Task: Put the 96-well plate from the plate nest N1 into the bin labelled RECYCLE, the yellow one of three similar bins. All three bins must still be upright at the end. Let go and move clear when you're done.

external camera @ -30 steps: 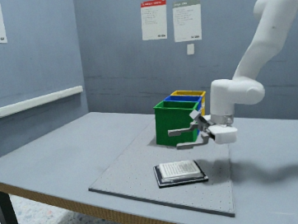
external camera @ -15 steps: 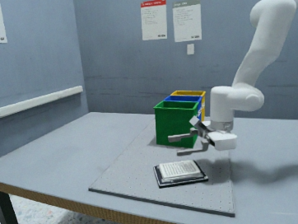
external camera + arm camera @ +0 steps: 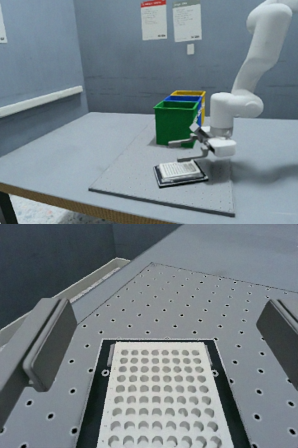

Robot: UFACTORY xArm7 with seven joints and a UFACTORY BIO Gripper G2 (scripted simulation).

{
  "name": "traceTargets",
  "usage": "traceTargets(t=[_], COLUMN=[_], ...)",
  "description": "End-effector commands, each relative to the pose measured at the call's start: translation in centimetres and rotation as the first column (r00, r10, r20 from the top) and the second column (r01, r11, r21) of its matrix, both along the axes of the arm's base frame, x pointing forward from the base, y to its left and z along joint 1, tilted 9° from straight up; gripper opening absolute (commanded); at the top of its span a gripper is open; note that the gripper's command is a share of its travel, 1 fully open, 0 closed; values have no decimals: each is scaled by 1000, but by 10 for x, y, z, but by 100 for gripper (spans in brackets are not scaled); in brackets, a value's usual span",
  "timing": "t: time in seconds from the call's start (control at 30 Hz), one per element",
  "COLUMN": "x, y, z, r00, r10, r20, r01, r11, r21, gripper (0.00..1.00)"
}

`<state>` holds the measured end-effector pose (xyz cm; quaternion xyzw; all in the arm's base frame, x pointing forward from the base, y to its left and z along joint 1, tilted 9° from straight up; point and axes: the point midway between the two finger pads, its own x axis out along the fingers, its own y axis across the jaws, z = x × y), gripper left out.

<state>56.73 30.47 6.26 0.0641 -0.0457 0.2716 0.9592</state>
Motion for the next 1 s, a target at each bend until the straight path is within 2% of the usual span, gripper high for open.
traceTargets(t=[0.0,0.6,0.97], x=[2,3,4], y=[1,5,6], z=[-5,-31,-39], r00=[1000,1000,1000], r10=[-1,-1,-1], r20=[4,4,4], r01=[1,1,1], r11=[1000,1000,1000], r21=[1,1,1], gripper=[37,37,37])
